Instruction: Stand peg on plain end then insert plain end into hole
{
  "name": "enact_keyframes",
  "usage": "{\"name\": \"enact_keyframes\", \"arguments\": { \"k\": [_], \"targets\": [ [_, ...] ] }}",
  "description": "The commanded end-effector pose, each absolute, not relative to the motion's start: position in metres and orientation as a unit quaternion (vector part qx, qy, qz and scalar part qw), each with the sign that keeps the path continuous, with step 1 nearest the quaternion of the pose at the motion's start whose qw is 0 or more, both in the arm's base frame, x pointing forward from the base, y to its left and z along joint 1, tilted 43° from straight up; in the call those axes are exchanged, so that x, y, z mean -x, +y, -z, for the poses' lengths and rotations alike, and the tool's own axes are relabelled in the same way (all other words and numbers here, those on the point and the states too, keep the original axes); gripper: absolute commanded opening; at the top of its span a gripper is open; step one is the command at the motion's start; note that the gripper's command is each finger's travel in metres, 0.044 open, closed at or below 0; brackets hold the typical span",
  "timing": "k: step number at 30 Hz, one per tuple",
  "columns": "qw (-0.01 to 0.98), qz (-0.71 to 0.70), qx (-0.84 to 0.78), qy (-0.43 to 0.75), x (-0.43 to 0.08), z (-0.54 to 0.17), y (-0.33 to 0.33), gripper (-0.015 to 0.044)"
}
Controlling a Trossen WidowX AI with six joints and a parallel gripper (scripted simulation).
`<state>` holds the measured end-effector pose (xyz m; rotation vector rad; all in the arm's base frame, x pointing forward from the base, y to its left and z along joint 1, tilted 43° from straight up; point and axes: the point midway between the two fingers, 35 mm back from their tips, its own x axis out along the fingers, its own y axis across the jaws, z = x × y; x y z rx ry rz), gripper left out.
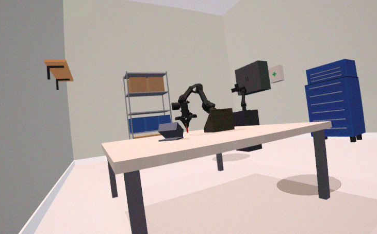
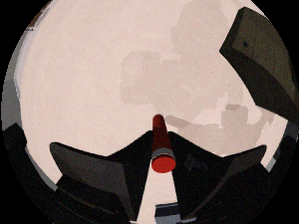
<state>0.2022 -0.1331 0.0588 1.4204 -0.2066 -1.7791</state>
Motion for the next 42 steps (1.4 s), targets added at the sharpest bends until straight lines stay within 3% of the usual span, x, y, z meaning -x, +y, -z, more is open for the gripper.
{"name": "enact_keyframes", "arguments": {
  "k": [1, 20, 42],
  "targets": [
    [0.415, 0.706, -0.568, -0.084, -0.205, -0.070, -0.123, 0.0000],
    [0.418, 0.705, -0.567, -0.081, -0.208, -0.100, -0.086, 0.0000],
    [0.445, 0.678, -0.585, -0.020, -0.248, -0.088, -0.059, 0.0000]
  ]
}}
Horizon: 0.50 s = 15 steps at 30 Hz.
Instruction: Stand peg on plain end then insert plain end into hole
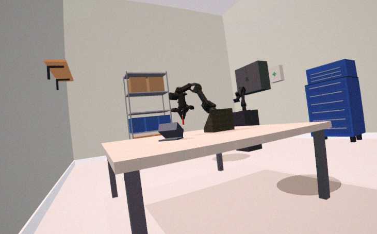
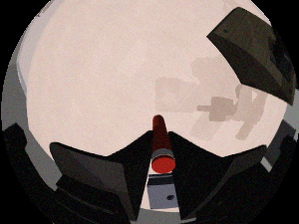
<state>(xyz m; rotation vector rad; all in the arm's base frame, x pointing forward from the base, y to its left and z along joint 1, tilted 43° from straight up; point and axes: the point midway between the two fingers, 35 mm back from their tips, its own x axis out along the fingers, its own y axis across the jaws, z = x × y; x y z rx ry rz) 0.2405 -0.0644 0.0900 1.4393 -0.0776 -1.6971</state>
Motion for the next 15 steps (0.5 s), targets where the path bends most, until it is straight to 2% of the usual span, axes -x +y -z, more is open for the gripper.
{"name": "enact_keyframes", "arguments": {
  "k": [1, 15],
  "targets": [
    [0.447, 0.676, -0.585, -0.017, -0.250, -0.088, -0.058, 0.0000],
    [0.465, 0.655, -0.595, 0.023, -0.275, -0.080, -0.037, 0.0000]
  ]
}}
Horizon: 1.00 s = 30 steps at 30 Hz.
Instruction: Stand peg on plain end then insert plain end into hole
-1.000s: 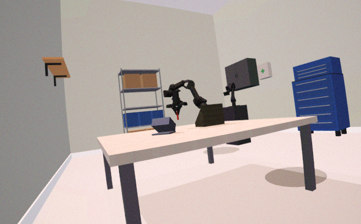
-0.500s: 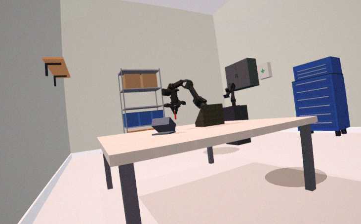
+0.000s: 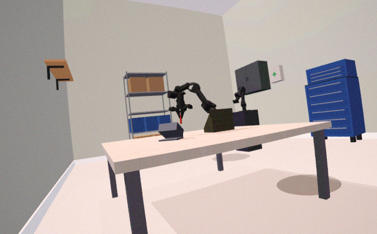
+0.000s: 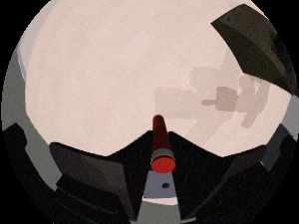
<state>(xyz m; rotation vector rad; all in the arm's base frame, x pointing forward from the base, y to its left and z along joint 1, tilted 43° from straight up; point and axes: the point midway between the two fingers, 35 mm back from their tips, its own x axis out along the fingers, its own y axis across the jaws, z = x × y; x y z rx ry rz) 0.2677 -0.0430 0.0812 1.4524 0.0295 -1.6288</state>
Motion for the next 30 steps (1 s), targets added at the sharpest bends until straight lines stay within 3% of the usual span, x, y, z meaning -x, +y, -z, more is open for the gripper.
{"name": "enact_keyframes", "arguments": {
  "k": [1, 30],
  "targets": [
    [0.467, 0.654, -0.595, 0.026, -0.277, -0.079, -0.035, 0.0000],
    [0.506, 0.601, -0.608, 0.111, -0.324, -0.060, 0.015, 0.0000]
  ]
}}
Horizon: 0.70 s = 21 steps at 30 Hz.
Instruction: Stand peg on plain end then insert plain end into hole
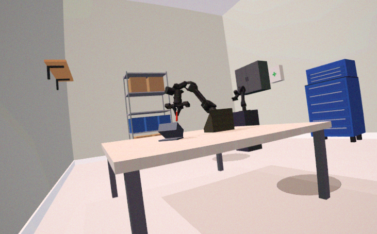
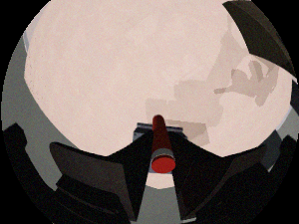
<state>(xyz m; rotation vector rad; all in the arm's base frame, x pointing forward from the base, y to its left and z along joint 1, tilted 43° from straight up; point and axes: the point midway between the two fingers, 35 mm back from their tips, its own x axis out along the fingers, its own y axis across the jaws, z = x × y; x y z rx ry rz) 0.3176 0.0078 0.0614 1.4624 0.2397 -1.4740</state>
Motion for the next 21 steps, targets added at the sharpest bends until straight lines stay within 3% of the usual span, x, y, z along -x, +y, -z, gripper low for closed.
{"name": "enact_keyframes", "arguments": {
  "k": [1, 21],
  "targets": [
    [0.507, 0.599, -0.609, 0.114, -0.326, -0.059, 0.017, 0.0000],
    [0.535, 0.556, -0.613, 0.171, -0.354, -0.044, 0.058, 0.0000]
  ]
}}
